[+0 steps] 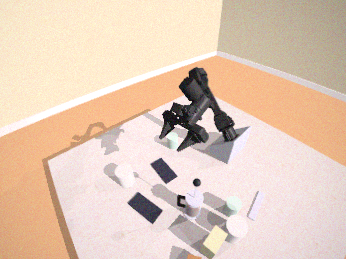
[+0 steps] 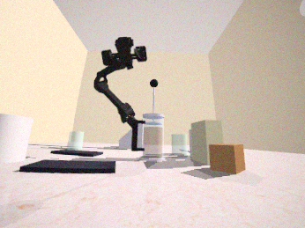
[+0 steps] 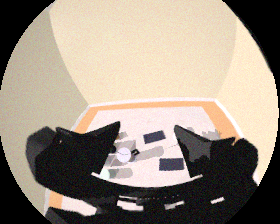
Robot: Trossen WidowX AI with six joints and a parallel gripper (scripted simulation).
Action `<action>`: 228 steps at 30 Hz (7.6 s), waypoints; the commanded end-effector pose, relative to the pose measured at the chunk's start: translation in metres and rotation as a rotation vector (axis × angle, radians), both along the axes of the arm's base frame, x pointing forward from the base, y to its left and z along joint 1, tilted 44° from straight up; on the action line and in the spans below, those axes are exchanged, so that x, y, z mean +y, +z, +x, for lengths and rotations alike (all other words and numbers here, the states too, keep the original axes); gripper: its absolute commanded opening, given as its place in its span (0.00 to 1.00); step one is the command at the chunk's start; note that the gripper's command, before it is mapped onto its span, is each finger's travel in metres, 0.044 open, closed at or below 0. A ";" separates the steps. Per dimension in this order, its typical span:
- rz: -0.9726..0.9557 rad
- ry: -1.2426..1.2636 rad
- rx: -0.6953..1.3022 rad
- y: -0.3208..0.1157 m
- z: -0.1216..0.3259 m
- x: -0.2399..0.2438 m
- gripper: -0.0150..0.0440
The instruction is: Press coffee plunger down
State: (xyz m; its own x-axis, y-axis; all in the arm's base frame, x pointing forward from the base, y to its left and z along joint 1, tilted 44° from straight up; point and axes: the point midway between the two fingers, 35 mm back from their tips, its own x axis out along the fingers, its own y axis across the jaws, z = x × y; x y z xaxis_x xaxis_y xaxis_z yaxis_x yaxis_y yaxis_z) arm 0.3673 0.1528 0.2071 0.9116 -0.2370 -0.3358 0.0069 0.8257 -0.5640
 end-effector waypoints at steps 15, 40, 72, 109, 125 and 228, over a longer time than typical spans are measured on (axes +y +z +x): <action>-0.173 0.137 0.191 -0.139 -0.044 0.017 1.00; -0.173 0.140 0.192 -0.154 -0.017 0.012 1.00; -0.174 0.140 0.191 -0.159 -0.009 0.008 0.45; -0.174 0.139 0.194 -0.205 0.002 -0.030 0.45; -0.177 0.140 0.190 -0.224 0.010 -0.045 0.45; -0.167 0.157 0.184 -0.209 0.025 -0.021 1.00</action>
